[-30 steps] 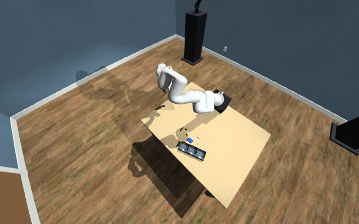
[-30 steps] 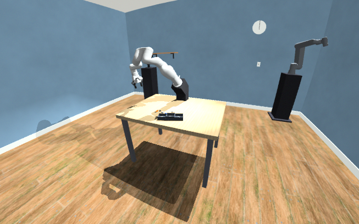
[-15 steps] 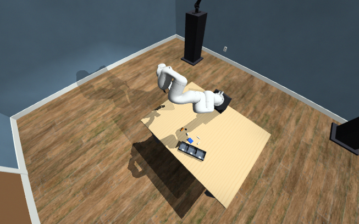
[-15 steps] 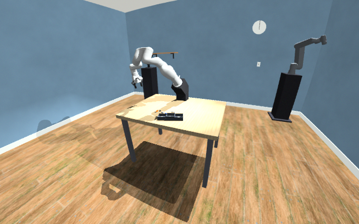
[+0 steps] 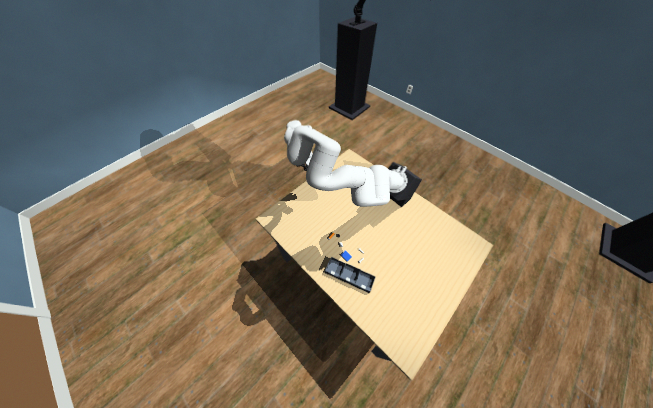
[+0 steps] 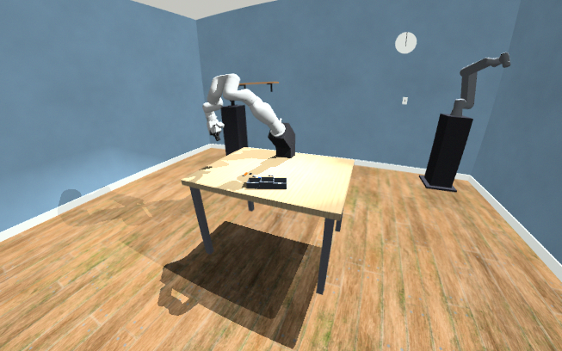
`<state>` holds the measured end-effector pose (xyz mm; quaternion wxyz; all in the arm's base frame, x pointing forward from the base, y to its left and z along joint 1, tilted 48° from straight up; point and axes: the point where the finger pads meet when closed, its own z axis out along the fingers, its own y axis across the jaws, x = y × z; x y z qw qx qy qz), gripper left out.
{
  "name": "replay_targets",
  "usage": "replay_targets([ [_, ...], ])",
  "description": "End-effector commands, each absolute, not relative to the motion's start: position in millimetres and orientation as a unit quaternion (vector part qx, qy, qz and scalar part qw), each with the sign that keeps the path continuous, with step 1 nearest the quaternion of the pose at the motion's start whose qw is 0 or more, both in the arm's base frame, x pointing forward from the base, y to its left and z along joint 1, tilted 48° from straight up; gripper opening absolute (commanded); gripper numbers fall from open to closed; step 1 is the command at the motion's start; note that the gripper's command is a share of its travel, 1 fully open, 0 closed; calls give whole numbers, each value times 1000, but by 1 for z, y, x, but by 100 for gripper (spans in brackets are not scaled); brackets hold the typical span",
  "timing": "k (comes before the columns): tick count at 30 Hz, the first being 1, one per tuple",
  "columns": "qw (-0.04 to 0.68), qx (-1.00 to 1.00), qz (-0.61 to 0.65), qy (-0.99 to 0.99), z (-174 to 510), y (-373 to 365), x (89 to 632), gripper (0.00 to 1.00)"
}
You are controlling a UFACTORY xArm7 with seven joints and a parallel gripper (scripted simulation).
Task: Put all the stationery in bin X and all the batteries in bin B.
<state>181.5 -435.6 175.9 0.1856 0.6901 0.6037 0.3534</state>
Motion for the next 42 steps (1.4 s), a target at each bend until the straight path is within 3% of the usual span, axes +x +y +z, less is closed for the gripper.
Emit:
replay_targets([
  [1,202,639,342,659,188,-419,197,7],
  [42,264,266,262,889,230,-292,276,7],
])
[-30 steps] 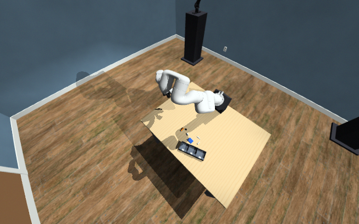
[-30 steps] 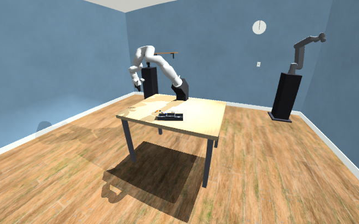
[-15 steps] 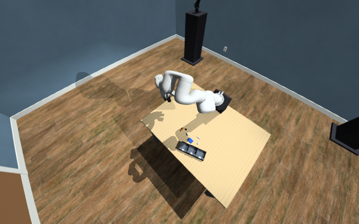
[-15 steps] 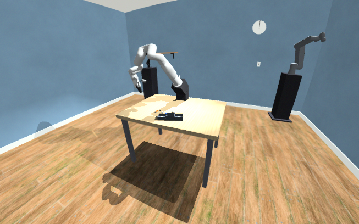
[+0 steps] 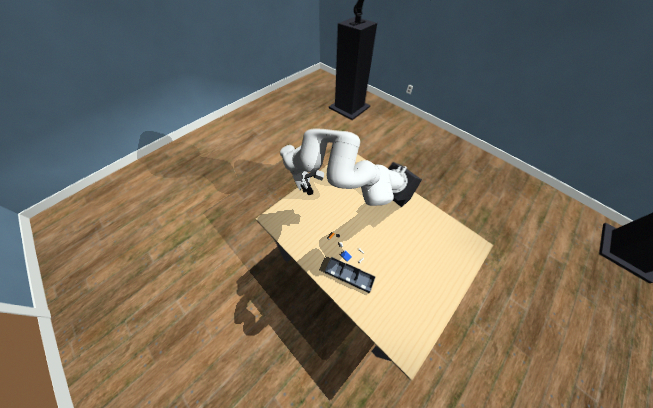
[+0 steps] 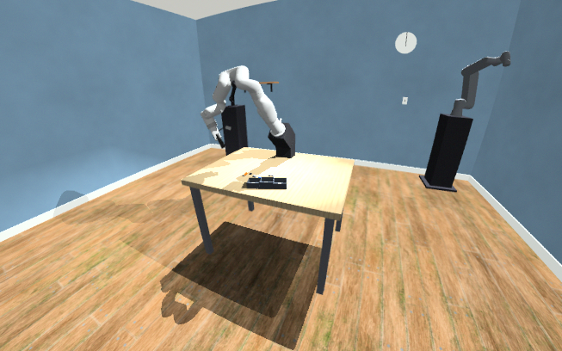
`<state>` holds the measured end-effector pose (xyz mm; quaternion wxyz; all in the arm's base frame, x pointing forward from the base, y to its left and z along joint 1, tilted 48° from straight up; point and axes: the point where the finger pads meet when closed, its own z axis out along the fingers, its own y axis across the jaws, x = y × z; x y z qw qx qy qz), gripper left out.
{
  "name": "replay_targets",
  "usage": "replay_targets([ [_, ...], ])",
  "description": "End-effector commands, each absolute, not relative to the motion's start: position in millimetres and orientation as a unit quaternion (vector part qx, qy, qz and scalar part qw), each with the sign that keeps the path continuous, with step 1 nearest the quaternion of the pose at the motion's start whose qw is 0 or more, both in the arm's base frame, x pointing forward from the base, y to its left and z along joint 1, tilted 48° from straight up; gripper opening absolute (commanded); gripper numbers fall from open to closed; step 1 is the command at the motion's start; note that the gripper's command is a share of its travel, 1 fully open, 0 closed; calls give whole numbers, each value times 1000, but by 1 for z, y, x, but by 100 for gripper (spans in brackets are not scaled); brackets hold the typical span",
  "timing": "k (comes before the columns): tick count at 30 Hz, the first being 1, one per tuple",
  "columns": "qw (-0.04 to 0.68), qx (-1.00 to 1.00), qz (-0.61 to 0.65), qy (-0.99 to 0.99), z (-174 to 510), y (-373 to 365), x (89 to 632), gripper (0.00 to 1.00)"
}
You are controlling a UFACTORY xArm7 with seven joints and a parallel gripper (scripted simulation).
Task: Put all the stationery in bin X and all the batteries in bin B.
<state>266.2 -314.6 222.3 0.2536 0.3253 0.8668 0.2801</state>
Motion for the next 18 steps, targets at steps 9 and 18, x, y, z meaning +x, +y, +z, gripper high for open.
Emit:
replay_targets([
  [9,276,164,233,918,235,-271,284,7],
  [18,283,63,205,935,243,-231,295,7],
])
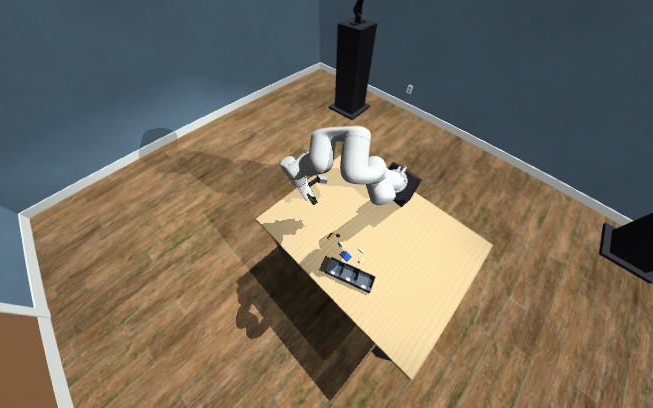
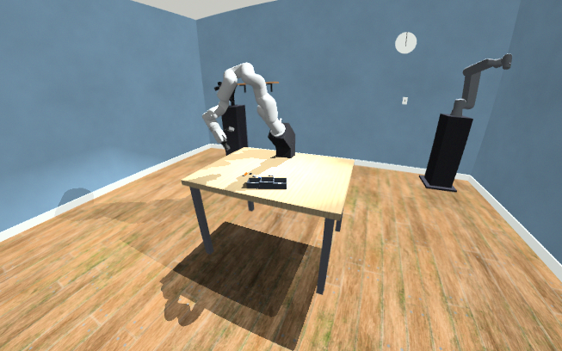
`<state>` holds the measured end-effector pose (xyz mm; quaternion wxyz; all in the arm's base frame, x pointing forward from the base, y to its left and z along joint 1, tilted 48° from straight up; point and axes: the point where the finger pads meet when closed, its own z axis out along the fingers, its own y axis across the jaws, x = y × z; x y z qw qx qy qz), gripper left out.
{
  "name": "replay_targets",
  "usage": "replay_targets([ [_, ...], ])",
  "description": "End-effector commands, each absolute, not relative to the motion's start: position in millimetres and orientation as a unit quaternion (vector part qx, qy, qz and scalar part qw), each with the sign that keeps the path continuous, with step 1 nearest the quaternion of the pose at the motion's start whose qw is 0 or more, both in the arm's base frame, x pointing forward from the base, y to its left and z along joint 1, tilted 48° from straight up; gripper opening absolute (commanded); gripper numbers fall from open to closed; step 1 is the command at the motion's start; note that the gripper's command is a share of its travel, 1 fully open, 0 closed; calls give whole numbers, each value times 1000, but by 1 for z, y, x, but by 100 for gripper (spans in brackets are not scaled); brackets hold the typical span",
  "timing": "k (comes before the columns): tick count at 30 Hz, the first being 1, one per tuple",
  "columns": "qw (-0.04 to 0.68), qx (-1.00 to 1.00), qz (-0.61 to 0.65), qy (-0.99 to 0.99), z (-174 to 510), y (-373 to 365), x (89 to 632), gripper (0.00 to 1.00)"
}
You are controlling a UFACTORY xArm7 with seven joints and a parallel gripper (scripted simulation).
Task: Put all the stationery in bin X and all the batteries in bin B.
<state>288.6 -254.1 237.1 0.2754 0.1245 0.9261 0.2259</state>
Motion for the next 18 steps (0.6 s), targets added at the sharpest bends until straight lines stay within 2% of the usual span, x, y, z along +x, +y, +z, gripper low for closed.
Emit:
replay_targets([
  [1,284,51,201,936,243,-231,295,7],
  [18,293,-142,137,935,250,-184,302,7],
])
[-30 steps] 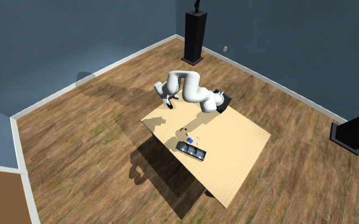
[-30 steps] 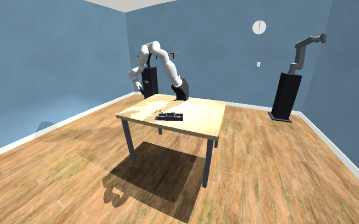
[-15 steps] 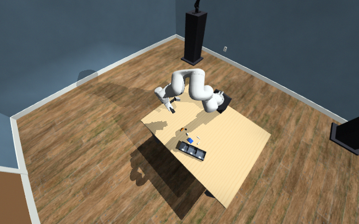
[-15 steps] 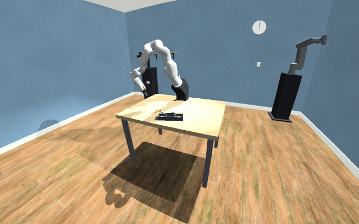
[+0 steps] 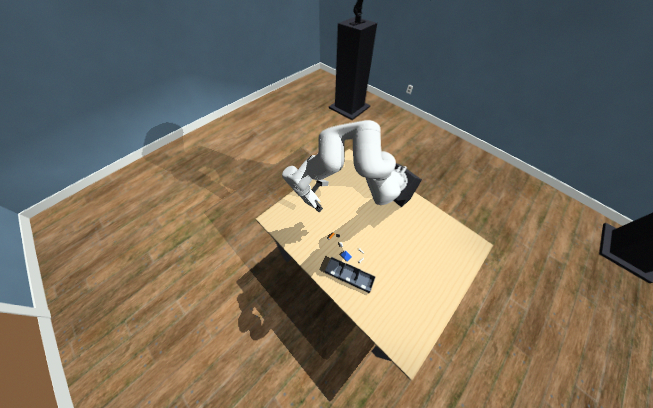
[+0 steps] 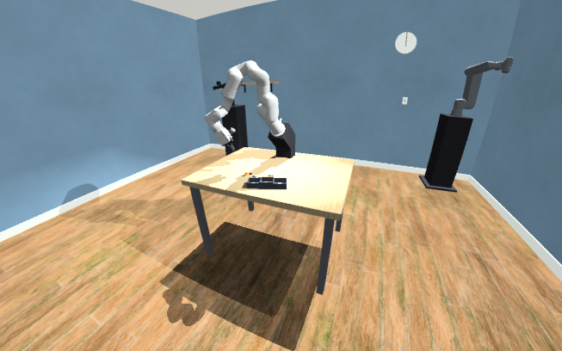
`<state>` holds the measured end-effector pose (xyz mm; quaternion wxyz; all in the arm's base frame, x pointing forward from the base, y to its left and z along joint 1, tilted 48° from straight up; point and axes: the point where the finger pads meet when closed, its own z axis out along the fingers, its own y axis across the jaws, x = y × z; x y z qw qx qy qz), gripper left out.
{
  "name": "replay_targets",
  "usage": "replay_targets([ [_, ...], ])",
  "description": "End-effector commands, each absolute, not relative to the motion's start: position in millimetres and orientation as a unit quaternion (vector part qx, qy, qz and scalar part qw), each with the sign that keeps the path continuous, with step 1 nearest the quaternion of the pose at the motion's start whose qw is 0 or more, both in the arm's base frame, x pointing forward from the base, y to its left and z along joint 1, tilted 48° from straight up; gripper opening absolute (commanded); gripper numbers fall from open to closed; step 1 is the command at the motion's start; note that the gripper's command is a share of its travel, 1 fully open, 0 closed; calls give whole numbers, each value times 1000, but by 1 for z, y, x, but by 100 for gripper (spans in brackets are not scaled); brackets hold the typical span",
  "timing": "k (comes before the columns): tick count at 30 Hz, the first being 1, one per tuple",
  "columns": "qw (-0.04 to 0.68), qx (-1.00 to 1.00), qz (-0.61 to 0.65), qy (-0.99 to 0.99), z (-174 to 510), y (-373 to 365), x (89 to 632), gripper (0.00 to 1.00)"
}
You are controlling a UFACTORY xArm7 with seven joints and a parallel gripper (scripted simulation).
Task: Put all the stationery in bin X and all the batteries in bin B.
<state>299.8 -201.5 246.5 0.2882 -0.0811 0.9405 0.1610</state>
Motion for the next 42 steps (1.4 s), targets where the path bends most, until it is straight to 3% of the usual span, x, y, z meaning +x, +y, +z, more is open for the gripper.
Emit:
replay_targets([
  [1,293,-154,133,934,251,-176,303,7],
  [42,267,-576,-49,771,256,-84,299,7],
])
